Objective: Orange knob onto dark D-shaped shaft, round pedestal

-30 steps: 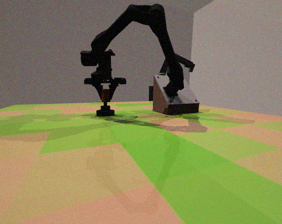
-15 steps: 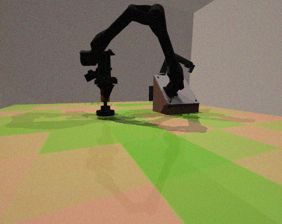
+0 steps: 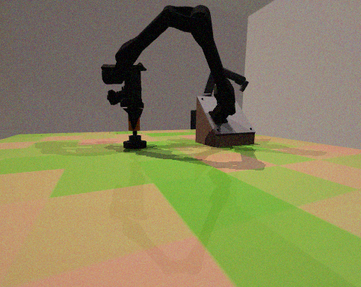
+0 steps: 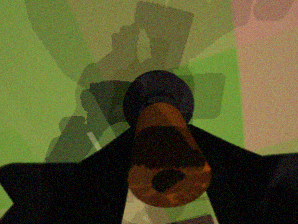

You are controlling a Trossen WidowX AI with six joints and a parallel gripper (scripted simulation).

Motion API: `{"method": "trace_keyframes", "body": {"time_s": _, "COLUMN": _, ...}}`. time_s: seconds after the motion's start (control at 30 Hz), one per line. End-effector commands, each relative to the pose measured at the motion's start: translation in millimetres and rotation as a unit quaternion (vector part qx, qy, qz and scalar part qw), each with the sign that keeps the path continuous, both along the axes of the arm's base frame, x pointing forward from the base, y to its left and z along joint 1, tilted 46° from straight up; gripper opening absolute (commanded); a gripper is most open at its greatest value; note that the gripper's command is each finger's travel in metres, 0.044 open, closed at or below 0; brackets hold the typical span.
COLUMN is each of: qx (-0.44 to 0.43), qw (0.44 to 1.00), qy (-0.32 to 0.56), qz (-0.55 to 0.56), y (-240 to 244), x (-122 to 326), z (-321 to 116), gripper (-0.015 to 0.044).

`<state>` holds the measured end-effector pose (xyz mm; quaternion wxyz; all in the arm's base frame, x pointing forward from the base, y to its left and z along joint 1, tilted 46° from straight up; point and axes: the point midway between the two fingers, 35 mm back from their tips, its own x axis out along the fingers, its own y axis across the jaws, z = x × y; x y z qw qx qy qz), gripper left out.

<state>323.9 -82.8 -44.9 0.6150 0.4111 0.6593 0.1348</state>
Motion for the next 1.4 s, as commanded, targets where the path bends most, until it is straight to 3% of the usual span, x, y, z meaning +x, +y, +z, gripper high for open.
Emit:
{"method": "trace_keyframes", "body": {"time_s": 0.0, "qx": -0.001, "qw": 1.0, "qy": 0.002, "qz": -0.006, "y": -2.2, "x": -0.8, "z": 1.3, "gripper": 0.0}}
{"method": "trace_keyframes", "body": {"time_s": 1.2, "qx": -0.001, "qw": 1.0, "qy": 0.002, "qz": -0.006, "y": -1.1, "x": -4.0, "z": 1.0, "gripper": 0.0}}
{"method": "trace_keyframes", "body": {"time_s": 1.37, "qx": 0.005, "qw": 0.998, "qy": 0.046, "qz": -0.049, "y": -1.8, "x": -3.8, "z": 1.7, "gripper": 0.0}}
